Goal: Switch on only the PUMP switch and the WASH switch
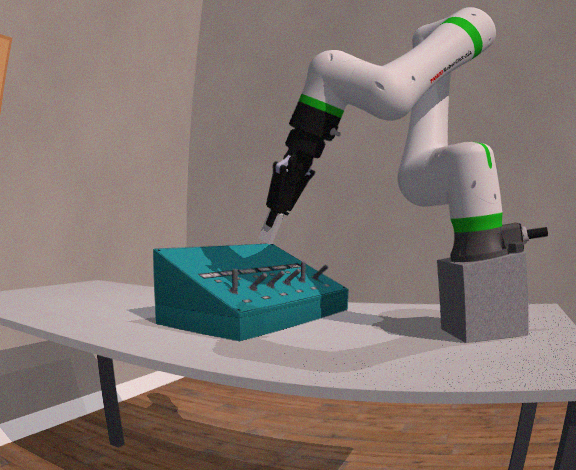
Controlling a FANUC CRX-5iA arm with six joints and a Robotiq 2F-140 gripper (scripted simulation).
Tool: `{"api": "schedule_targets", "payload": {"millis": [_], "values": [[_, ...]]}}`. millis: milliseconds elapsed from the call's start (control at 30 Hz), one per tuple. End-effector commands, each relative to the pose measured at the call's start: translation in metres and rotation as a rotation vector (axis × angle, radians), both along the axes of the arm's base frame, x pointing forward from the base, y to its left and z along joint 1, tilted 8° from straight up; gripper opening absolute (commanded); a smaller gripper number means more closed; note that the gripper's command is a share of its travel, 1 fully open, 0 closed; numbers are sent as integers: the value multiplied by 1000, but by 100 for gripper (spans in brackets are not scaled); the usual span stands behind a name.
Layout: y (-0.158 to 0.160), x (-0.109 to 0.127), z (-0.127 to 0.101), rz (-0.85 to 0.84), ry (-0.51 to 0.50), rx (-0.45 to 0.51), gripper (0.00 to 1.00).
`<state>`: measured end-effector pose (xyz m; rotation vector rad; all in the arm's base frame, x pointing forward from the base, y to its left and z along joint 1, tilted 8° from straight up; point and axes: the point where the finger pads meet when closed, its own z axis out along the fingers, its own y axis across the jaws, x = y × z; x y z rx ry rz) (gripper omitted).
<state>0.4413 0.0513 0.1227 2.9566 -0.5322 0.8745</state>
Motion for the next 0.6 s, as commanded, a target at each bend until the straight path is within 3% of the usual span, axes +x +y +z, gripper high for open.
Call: {"api": "schedule_targets", "payload": {"millis": [0, 33, 67, 567], "values": [[0, -1, 2, 0, 0, 0, 0], [0, -1, 2, 0, 0, 0, 0], [0, -1, 2, 0, 0, 0, 100], [0, -1, 2, 0, 0, 0, 100]]}}
